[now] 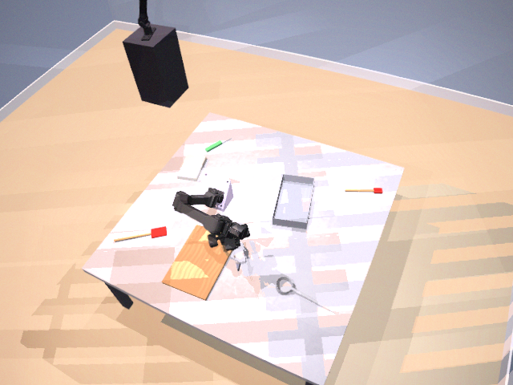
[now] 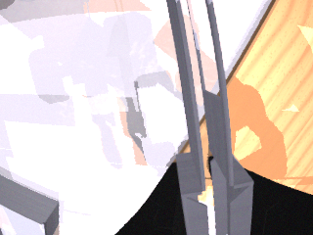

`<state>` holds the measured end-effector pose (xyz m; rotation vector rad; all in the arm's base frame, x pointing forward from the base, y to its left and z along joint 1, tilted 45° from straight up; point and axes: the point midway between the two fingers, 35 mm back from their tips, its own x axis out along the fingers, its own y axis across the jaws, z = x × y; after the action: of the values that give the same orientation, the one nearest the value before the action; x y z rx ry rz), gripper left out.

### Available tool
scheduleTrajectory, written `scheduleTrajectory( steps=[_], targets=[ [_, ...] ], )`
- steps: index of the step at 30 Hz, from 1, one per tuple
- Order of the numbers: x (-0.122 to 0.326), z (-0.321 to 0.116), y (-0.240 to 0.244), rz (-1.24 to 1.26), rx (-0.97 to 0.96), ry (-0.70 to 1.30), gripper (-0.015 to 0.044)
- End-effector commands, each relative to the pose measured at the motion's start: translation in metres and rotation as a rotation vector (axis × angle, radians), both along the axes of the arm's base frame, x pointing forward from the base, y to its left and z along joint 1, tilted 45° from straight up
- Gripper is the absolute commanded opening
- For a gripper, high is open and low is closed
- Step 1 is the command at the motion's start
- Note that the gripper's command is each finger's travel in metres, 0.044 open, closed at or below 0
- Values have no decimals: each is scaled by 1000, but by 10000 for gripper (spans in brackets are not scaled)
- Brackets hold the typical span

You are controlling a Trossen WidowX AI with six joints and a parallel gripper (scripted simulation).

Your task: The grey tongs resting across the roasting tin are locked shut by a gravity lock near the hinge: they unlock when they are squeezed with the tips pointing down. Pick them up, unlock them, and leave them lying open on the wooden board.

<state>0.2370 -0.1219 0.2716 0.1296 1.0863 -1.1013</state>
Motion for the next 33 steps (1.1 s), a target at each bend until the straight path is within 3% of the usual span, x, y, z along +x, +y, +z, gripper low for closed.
scheduleTrajectory(
  steps=[1, 17, 33],
  targets=[
    [-20, 10, -11, -50, 12, -50, -150],
    [-103, 40, -36, -267, 10, -240, -150],
    [-180, 57, -29, -461, -49, -415, -150]
  ],
)
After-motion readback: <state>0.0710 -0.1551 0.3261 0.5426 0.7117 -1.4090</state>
